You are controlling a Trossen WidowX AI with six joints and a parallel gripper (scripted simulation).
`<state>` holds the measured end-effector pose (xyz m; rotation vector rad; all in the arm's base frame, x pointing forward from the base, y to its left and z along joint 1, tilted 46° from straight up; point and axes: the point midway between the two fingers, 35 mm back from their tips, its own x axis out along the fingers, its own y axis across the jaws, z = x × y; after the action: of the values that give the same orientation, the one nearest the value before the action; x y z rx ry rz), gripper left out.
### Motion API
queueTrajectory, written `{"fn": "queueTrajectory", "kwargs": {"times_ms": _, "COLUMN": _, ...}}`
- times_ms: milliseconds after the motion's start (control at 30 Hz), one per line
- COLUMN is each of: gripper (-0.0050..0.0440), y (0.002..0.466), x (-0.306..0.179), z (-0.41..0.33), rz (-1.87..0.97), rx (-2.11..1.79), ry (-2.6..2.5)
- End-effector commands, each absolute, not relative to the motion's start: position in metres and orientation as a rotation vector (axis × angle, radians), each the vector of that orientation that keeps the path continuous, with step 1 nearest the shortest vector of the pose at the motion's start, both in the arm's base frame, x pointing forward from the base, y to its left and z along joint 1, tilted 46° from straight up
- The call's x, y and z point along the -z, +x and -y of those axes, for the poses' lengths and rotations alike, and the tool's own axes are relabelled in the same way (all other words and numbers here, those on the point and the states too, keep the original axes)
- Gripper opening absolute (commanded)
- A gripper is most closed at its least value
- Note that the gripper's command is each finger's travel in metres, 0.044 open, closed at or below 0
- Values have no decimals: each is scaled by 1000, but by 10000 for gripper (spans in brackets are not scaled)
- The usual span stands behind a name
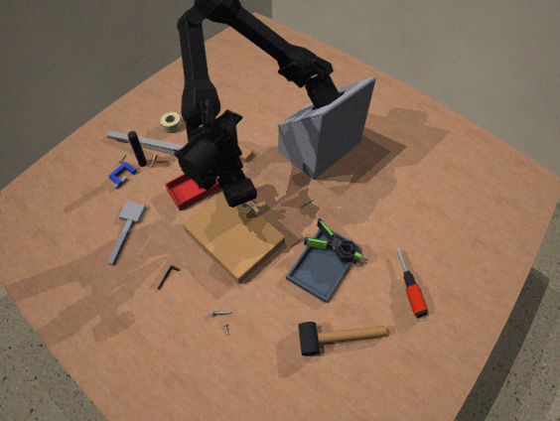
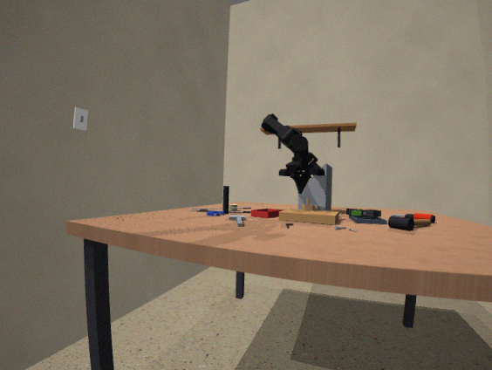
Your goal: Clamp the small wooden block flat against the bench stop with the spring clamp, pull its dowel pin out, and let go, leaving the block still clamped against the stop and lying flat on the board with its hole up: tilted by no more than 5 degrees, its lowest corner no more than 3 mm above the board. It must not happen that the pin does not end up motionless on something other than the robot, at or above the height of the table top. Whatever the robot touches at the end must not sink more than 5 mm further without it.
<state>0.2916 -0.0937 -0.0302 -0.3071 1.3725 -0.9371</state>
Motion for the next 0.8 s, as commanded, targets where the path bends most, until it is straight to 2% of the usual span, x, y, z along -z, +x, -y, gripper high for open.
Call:
{"fn": "queueTrajectory", "kwargs": {"times_ms": 0, "gripper": 0, "y": 290, "x": 27, "z": 96, "rz": -1393, "rx": 905, "ry": -347}}
{"fn": "queueTrajectory", "kwargs": {"times_ms": 767, "gripper": 0, "y": 283, "x": 19, "z": 105, "rz": -1530, "rx": 696, "ry": -574}}
